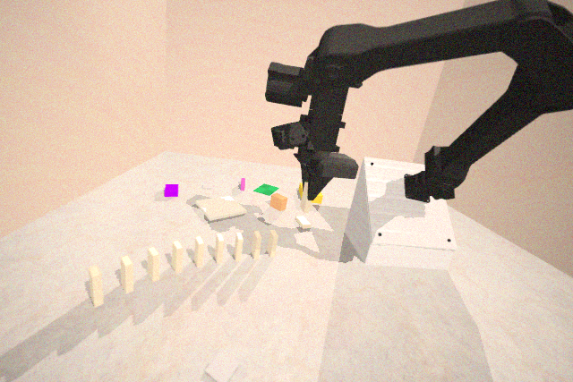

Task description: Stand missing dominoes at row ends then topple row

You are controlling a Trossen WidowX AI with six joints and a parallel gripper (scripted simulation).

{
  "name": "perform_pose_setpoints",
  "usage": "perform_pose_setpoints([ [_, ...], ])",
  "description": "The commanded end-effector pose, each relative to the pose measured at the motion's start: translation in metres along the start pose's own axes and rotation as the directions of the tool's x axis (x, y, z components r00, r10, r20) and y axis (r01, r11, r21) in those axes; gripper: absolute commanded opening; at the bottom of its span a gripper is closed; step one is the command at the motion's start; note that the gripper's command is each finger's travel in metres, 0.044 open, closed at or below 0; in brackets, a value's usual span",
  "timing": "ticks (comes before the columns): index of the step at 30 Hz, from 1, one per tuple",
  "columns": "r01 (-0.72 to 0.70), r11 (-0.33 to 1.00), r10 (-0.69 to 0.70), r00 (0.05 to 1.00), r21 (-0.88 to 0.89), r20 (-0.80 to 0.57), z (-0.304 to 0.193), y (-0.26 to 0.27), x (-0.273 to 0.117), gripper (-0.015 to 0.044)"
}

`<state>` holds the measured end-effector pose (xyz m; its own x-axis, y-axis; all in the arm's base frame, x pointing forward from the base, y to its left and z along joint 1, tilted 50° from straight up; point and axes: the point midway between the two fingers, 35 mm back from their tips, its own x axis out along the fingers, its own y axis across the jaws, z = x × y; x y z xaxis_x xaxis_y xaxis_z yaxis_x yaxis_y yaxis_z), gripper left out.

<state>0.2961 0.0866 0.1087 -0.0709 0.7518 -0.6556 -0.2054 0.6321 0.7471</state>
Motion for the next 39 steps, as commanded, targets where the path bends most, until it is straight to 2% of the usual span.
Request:
perform_pose_setpoints([
  [1,-0.011,0.990,0.010,1.000,-0.139,-0.006,0.000,-0.057,0.002,0.0107],
  [10,-0.010,0.990,0.009,1.000,-0.139,-0.006,0.001,-0.057,0.006,0.0107],
  [32,-0.012,0.990,0.012,1.000,-0.139,-0.004,0.001,-0.055,0.124,0.0107],
  [39,-0.016,0.990,0.015,1.000,-0.139,-0.005,-0.001,-0.054,0.132,0.0107],
])
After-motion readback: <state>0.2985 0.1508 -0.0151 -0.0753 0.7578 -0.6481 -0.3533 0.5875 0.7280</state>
